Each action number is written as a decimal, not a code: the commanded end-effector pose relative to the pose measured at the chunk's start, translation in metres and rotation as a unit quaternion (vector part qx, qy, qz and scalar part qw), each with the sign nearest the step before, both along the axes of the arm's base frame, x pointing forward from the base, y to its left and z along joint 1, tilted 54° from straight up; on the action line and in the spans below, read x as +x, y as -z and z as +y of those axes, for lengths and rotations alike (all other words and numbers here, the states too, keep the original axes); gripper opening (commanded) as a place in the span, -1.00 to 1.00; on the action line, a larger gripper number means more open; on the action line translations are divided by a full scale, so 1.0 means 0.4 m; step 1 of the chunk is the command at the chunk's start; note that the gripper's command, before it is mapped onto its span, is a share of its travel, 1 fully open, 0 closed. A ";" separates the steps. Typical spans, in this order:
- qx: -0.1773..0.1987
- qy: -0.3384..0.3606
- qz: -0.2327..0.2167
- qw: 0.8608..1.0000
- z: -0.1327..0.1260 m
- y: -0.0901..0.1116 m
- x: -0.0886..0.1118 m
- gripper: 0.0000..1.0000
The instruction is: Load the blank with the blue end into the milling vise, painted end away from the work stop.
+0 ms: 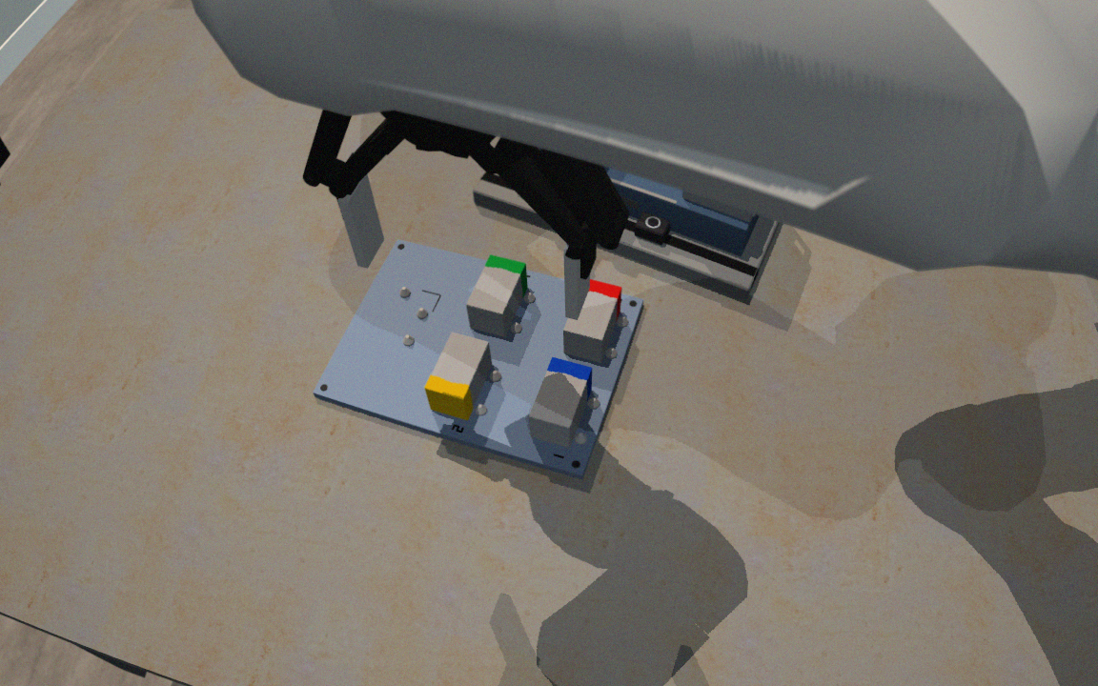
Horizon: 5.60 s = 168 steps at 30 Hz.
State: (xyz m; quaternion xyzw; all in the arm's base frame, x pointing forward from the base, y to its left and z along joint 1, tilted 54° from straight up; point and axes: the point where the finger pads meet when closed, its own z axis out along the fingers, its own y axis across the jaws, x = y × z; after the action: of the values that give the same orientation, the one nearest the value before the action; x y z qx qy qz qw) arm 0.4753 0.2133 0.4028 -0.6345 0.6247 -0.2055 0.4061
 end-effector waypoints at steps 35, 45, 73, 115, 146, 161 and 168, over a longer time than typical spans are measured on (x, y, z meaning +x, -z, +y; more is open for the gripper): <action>0.004 0.005 0.002 1.000 -0.013 0.000 0.006 1.00; 0.004 0.005 0.002 1.000 -0.013 0.000 0.006 1.00; 0.004 0.005 0.002 1.000 -0.013 0.000 0.006 1.00; 0.003 0.003 -0.001 1.000 0.078 0.074 0.115 1.00; 0.003 0.003 -0.001 1.000 0.060 0.079 0.118 1.00; 0.003 0.003 -0.001 1.000 0.064 0.076 0.116 1.00; 0.003 0.003 -0.001 1.000 0.064 0.076 0.116 1.00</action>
State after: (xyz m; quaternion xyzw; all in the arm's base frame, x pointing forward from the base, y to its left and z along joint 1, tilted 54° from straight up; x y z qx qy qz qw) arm 0.5217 0.2389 0.3723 -0.6315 0.6264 -0.2054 0.4083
